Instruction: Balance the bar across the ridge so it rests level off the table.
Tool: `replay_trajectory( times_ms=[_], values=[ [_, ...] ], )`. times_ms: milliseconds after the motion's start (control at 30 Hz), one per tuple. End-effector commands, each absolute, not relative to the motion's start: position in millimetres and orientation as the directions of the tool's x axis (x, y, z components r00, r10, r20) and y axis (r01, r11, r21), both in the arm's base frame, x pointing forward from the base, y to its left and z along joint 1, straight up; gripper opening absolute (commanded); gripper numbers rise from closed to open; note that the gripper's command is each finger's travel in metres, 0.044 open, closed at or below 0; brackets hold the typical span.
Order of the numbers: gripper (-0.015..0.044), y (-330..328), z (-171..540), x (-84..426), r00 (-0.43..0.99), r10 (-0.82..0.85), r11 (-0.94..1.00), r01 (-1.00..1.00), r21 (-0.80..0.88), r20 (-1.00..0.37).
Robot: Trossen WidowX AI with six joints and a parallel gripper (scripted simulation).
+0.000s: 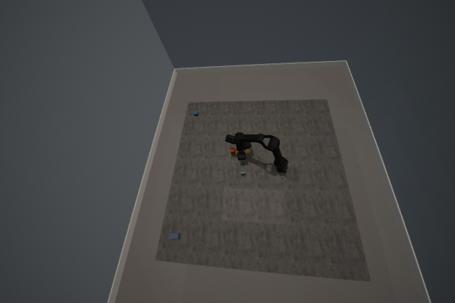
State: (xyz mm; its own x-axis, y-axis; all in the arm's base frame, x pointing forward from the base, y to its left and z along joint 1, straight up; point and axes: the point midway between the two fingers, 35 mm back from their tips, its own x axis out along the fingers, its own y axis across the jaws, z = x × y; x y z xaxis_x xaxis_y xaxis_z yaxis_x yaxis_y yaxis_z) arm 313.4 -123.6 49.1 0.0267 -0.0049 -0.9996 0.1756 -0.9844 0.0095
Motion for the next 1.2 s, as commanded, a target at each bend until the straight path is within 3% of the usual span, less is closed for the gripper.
replay_trajectory(
  times_ms=[0, 133, 300, 1167],
  values=[
    [0.0138, -124, 49, 313, 0.027, -0.005, -0.984, 0.176, 0.01, -1.0],
    [0.0111, -124, 49, 313, 0.027, -0.005, -0.984, 0.176, 0.01, -1.0],
    [0.0, -124, 58, 314, 0.027, -0.006, -0.984, 0.175, 0.01, -1.0],
    [0.0, -124, 124, 314, 0.026, -0.009, -0.985, 0.173, 0.014, -1.0]
  ],
)
